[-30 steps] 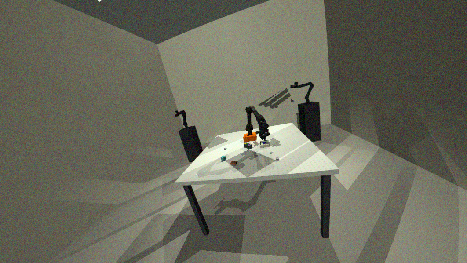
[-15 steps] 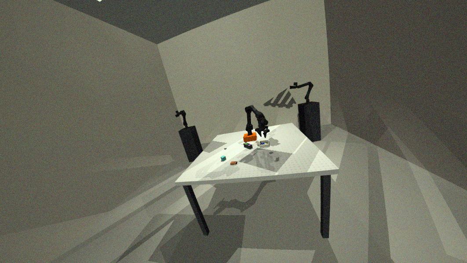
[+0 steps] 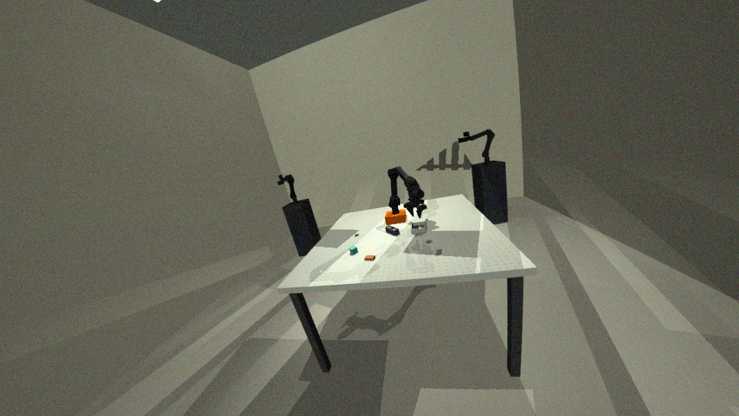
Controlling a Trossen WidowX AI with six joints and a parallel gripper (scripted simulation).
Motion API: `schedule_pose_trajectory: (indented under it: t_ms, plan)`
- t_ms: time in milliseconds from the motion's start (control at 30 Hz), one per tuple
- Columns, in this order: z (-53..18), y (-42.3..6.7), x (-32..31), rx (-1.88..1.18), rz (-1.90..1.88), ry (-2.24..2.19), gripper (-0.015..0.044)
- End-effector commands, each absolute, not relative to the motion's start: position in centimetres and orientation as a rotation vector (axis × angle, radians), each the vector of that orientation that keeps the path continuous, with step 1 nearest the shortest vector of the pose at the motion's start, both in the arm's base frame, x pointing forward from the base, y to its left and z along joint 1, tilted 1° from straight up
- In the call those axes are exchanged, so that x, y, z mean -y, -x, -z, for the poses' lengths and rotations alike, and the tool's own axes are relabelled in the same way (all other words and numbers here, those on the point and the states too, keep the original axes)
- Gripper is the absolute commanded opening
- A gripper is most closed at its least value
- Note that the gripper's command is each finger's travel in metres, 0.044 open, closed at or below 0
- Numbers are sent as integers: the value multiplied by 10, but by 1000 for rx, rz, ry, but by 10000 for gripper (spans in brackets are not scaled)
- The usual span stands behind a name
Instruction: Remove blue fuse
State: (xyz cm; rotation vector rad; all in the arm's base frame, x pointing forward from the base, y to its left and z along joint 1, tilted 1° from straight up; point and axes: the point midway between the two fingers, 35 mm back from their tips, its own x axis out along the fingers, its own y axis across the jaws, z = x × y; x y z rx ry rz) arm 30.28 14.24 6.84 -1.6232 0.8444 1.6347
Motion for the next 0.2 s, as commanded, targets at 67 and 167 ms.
schedule_pose_trajectory:
  t_ms: [67, 167]
  plan:
    - [-68, -303, -142, -844, -1635, 1623, 330]
    - [-68, -303, -142, -844, -1635, 1623, 330]
